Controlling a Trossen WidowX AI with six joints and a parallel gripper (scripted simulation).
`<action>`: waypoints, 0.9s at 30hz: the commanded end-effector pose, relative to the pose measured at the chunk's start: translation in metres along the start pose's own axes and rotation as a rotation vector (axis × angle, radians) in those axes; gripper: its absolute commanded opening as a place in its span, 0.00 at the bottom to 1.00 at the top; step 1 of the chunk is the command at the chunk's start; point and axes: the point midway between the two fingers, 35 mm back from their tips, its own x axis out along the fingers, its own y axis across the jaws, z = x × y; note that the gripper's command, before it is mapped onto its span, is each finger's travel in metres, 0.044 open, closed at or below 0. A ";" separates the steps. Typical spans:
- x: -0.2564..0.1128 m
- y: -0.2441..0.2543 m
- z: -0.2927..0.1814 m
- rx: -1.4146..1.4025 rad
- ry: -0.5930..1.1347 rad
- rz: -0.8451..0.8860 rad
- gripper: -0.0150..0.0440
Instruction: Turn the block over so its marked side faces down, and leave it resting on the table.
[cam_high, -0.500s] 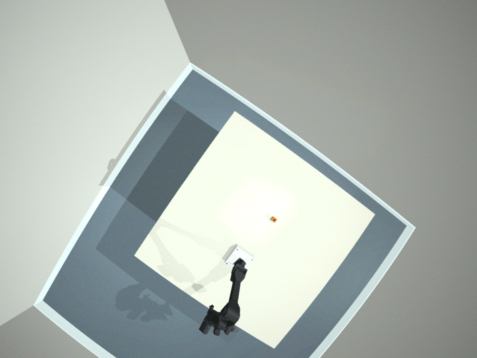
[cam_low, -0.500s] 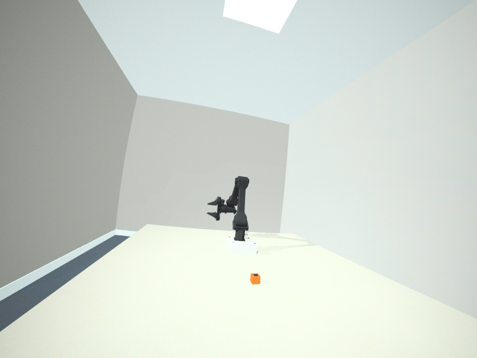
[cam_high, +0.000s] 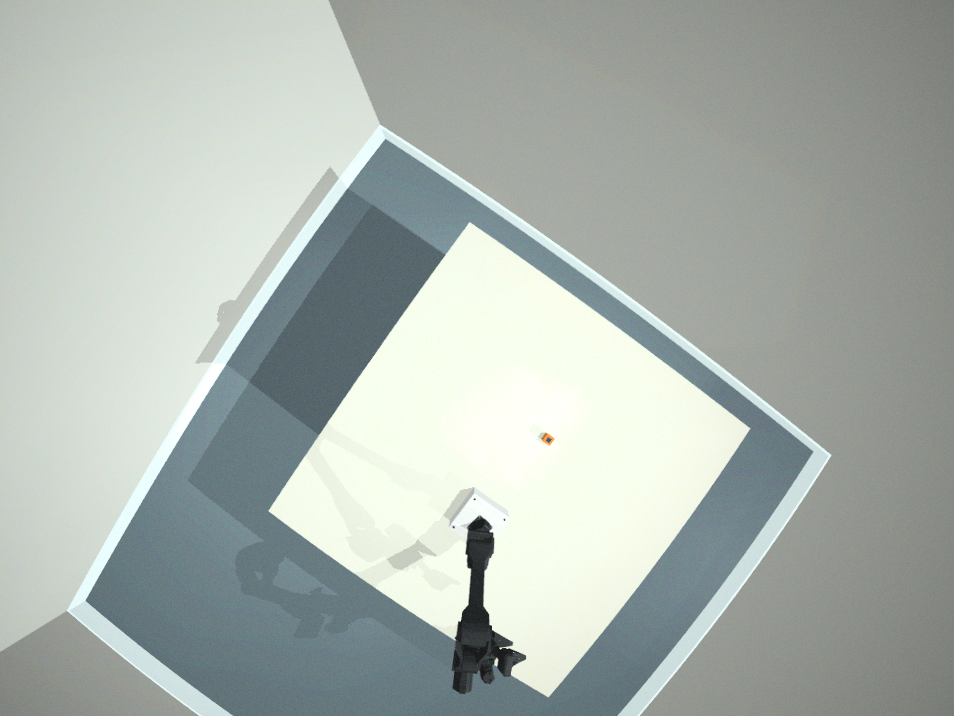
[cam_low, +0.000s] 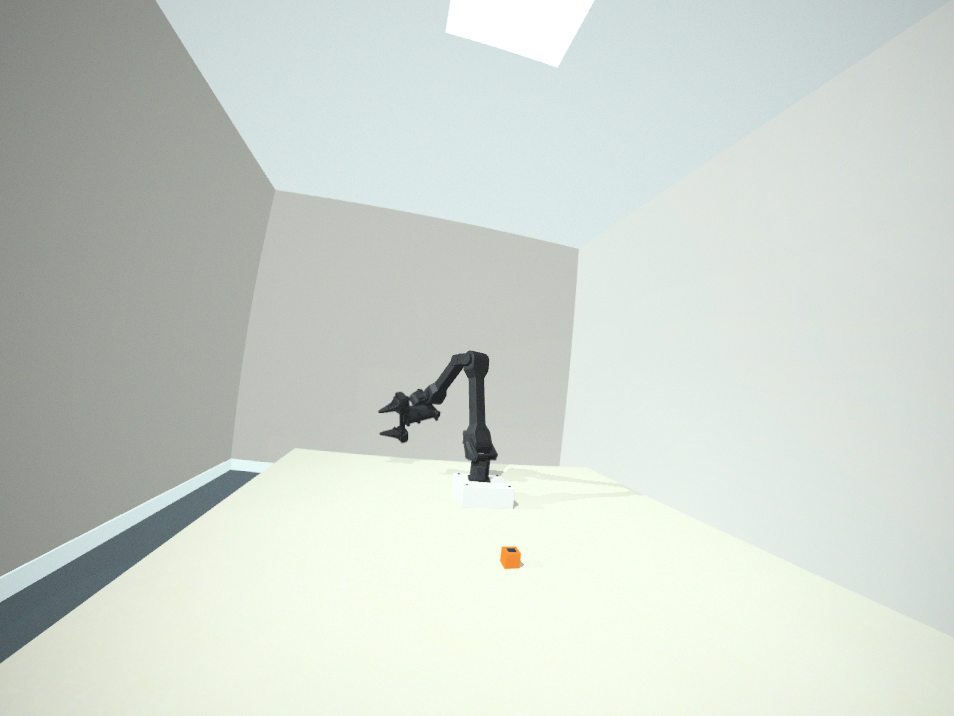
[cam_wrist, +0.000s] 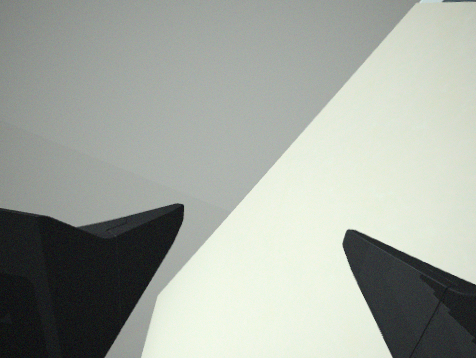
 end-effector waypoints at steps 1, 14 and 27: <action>0.062 0.021 -0.029 -0.030 0.187 -0.024 1.00; 0.182 0.099 -0.167 -0.292 0.676 -0.090 1.00; 0.187 0.171 -0.352 -0.634 1.152 -0.111 1.00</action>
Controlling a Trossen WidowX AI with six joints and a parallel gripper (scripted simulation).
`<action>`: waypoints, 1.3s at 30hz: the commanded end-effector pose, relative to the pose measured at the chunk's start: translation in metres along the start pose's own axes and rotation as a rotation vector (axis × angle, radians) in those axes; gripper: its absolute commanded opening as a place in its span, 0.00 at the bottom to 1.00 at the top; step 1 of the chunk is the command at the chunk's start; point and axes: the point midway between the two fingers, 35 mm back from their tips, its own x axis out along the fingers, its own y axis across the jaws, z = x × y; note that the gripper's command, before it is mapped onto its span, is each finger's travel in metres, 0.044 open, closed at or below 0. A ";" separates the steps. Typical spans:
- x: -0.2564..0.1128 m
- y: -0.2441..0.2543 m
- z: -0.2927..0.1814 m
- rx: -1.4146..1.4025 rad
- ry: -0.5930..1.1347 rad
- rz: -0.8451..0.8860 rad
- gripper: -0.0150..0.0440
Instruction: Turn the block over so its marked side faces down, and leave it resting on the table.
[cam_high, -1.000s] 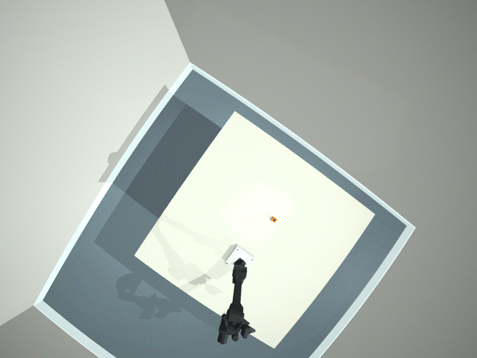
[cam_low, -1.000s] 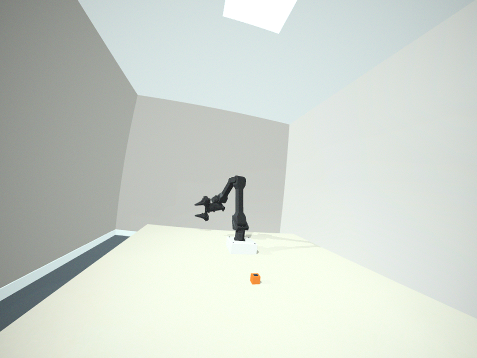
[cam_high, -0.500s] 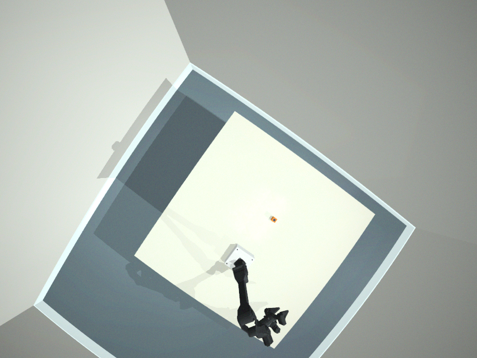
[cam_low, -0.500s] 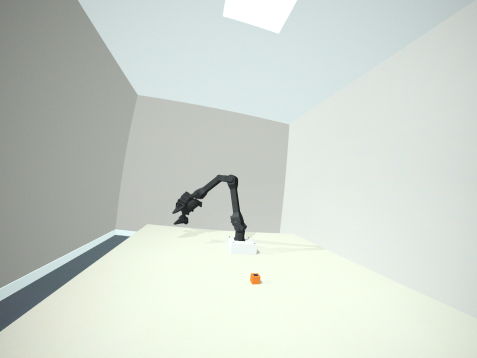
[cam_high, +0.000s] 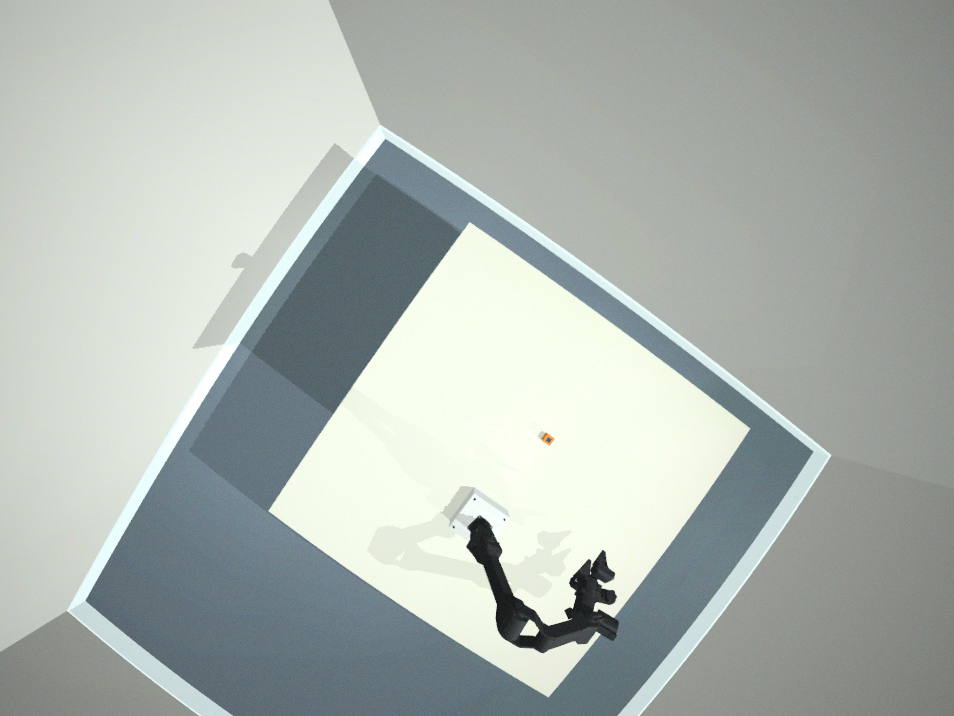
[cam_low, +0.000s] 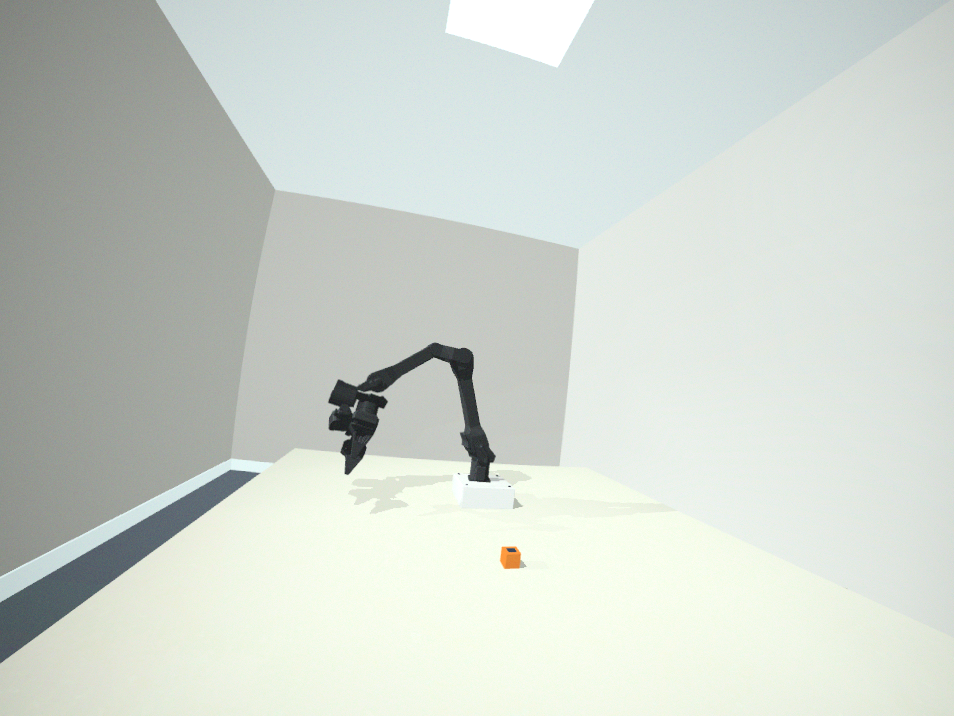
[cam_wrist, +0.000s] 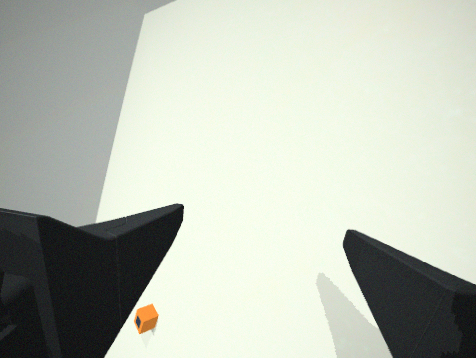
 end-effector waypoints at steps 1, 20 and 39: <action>0.040 0.050 -0.025 -0.156 0.155 -0.049 1.00; 0.132 0.207 -0.198 -0.870 0.561 -0.239 1.00; 0.149 0.233 -0.312 -1.328 0.676 -0.376 1.00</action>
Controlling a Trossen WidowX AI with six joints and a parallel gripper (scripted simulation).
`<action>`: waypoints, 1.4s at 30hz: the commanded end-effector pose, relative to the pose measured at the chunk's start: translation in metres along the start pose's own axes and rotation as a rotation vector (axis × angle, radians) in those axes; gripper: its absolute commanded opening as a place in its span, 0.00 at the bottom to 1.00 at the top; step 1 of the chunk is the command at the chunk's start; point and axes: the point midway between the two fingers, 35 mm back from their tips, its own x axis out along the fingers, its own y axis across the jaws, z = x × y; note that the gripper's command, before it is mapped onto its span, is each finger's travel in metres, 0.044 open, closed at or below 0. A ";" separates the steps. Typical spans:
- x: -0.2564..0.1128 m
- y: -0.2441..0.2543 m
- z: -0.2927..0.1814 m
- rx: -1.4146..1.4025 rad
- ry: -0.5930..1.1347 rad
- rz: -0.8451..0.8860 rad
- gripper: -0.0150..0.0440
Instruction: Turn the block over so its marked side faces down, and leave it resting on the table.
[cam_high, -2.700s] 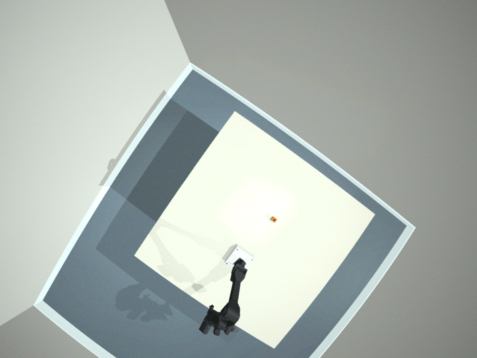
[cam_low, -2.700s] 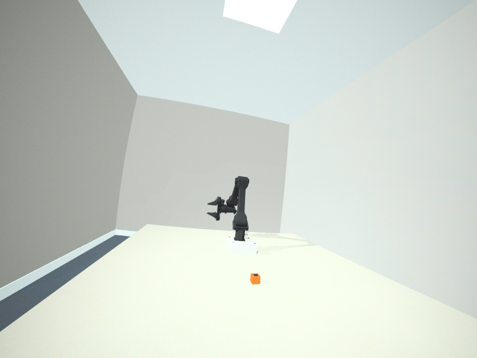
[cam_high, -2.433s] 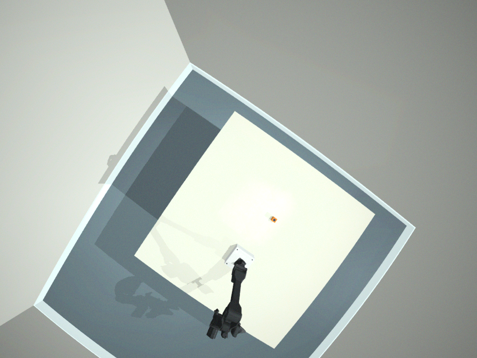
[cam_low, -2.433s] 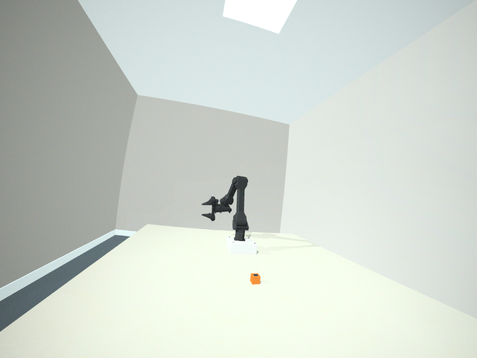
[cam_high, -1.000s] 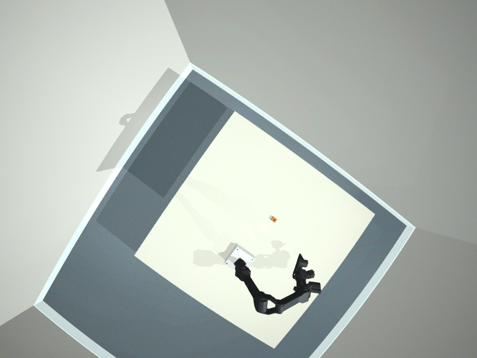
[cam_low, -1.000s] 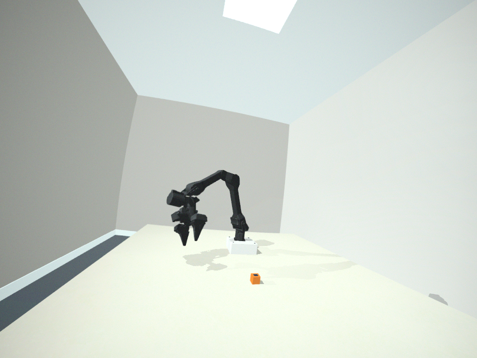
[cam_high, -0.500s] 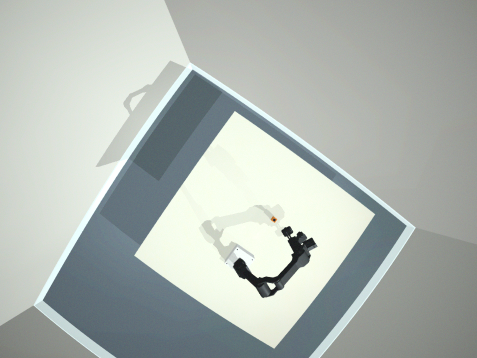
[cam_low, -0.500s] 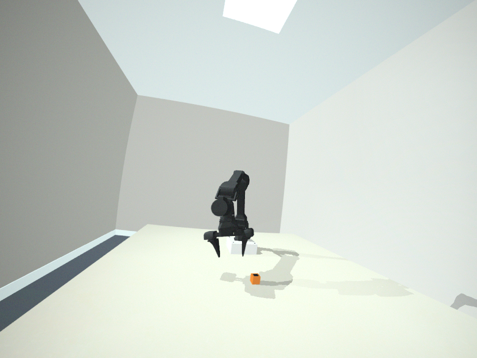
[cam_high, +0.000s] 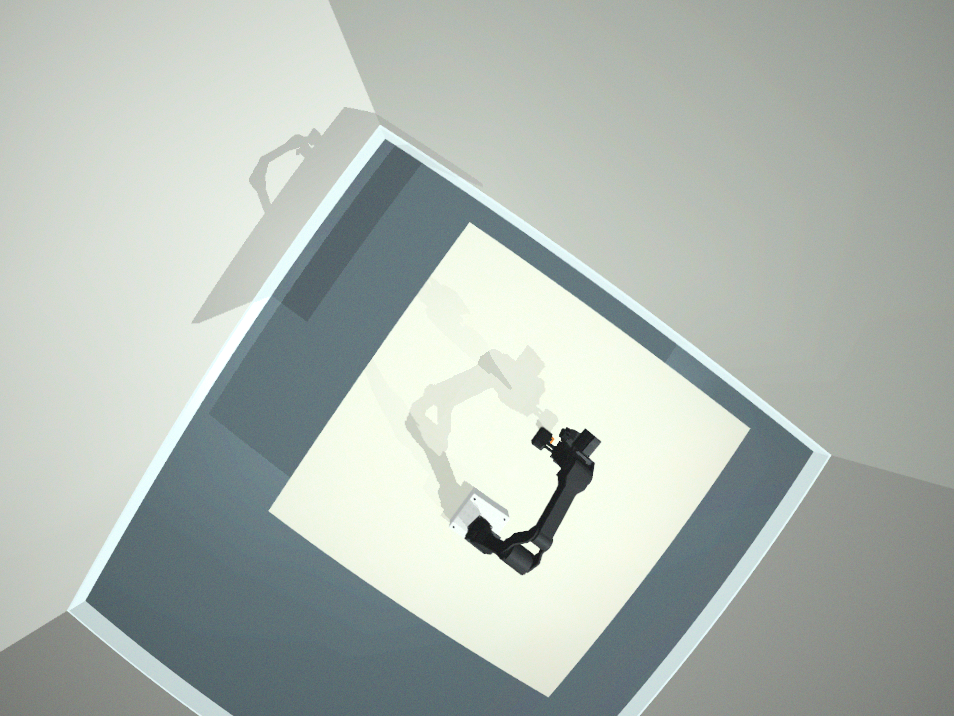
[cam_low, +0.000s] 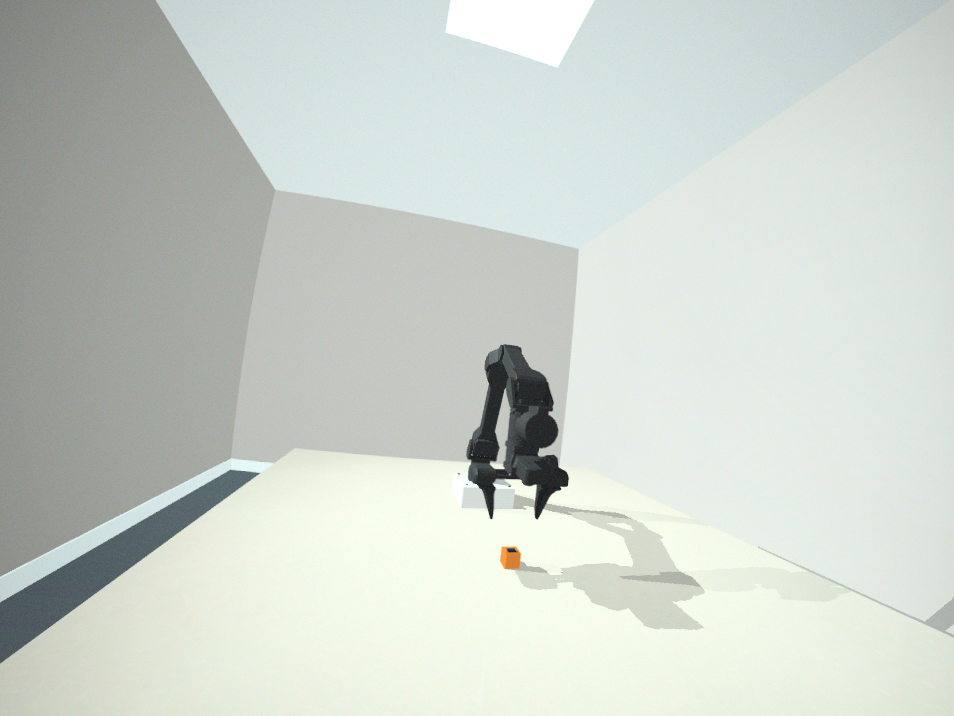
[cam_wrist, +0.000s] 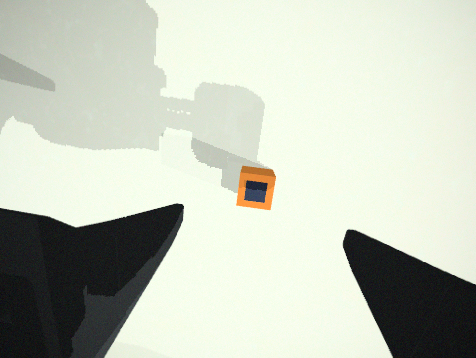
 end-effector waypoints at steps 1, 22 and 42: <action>0.031 0.001 -0.001 -0.015 0.013 -0.009 1.00; 0.052 0.002 -0.002 -0.015 0.013 -0.009 1.00; 0.081 0.002 -0.003 -0.015 0.013 -0.009 1.00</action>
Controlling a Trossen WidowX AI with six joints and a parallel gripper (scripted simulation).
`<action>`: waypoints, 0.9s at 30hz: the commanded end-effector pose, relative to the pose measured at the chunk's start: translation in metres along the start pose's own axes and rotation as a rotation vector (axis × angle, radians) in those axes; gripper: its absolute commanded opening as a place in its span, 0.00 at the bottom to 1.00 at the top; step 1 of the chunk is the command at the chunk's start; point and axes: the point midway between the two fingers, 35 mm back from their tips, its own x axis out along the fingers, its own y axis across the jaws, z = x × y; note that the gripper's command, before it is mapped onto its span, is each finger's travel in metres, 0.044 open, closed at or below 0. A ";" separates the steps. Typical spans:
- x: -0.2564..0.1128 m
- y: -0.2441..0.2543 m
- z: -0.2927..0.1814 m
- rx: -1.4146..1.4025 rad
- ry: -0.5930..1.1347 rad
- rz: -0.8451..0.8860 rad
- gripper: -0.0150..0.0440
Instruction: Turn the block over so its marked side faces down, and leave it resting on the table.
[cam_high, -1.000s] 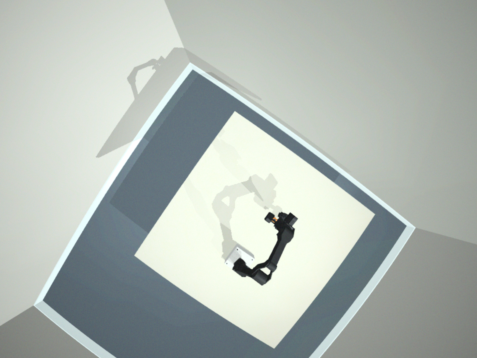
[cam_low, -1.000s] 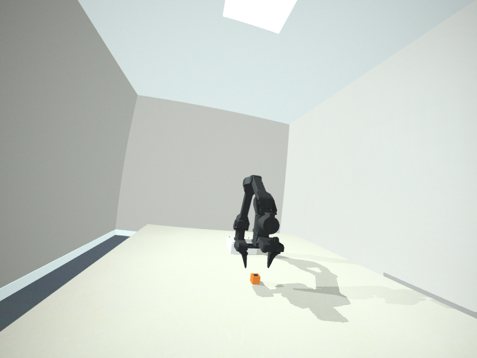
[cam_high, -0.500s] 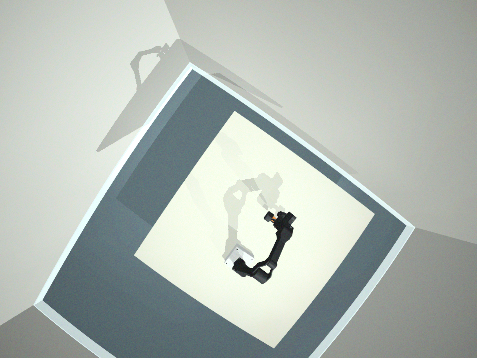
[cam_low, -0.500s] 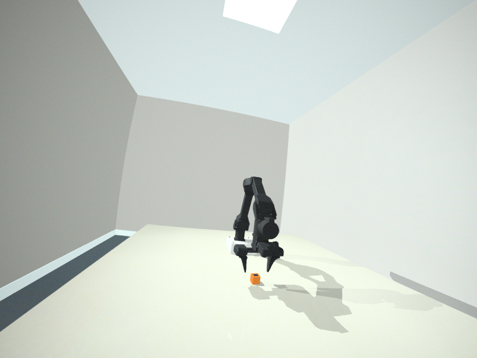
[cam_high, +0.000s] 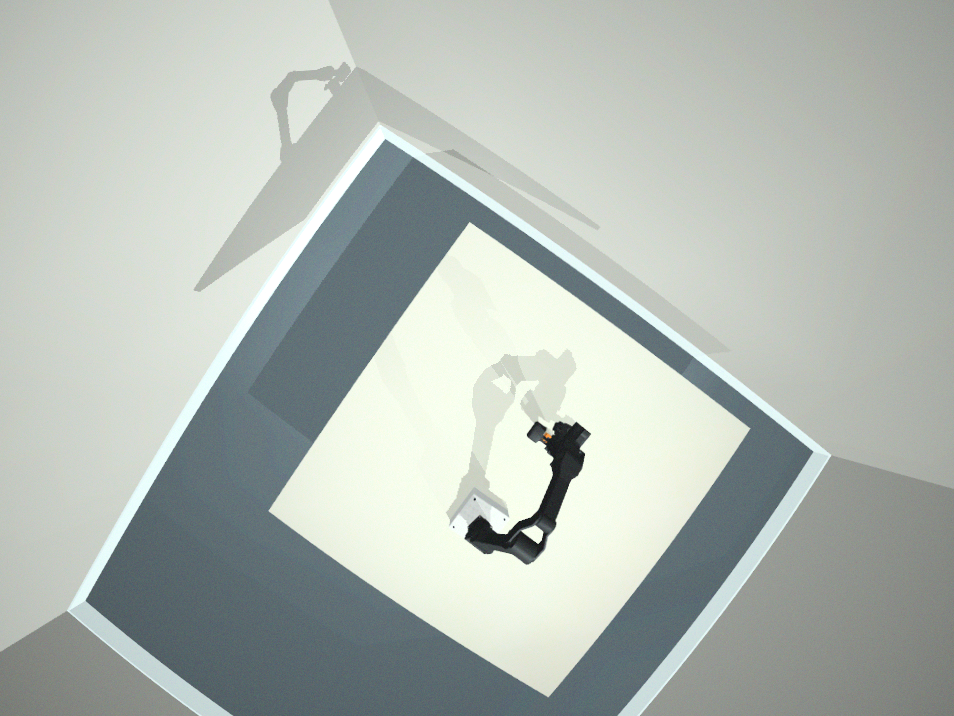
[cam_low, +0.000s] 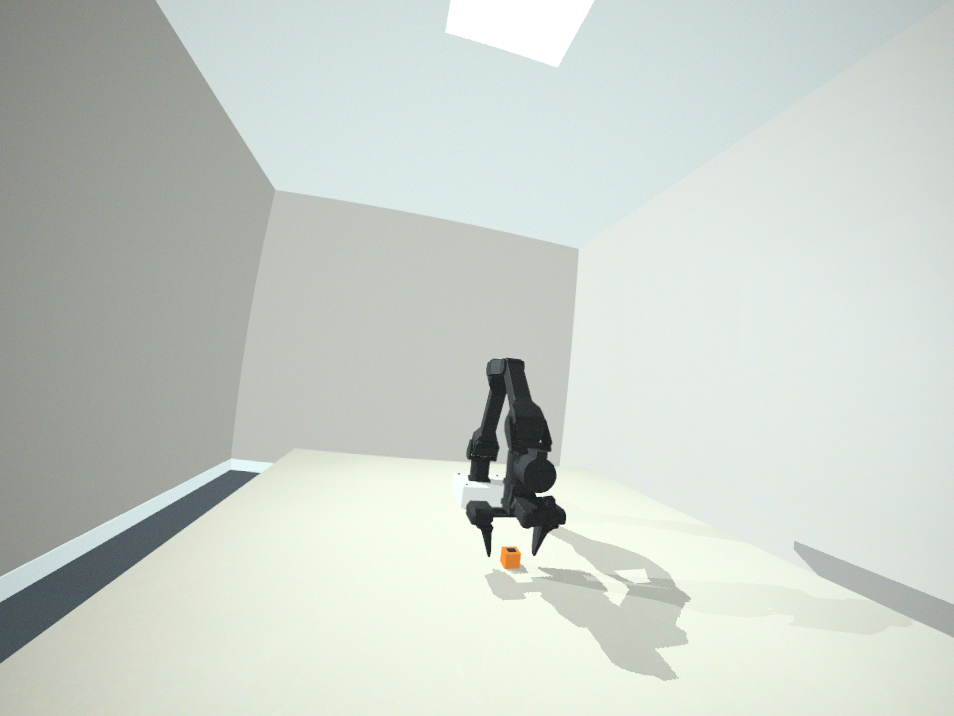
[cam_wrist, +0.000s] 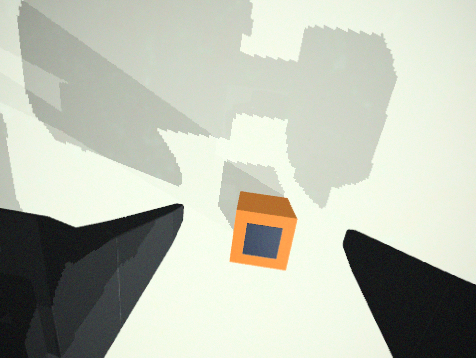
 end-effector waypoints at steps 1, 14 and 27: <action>0.008 0.000 -0.004 -0.002 0.017 -0.004 1.00; 0.008 0.000 -0.004 -0.002 0.017 -0.004 0.47; 0.008 0.000 -0.004 -0.002 0.017 -0.004 0.29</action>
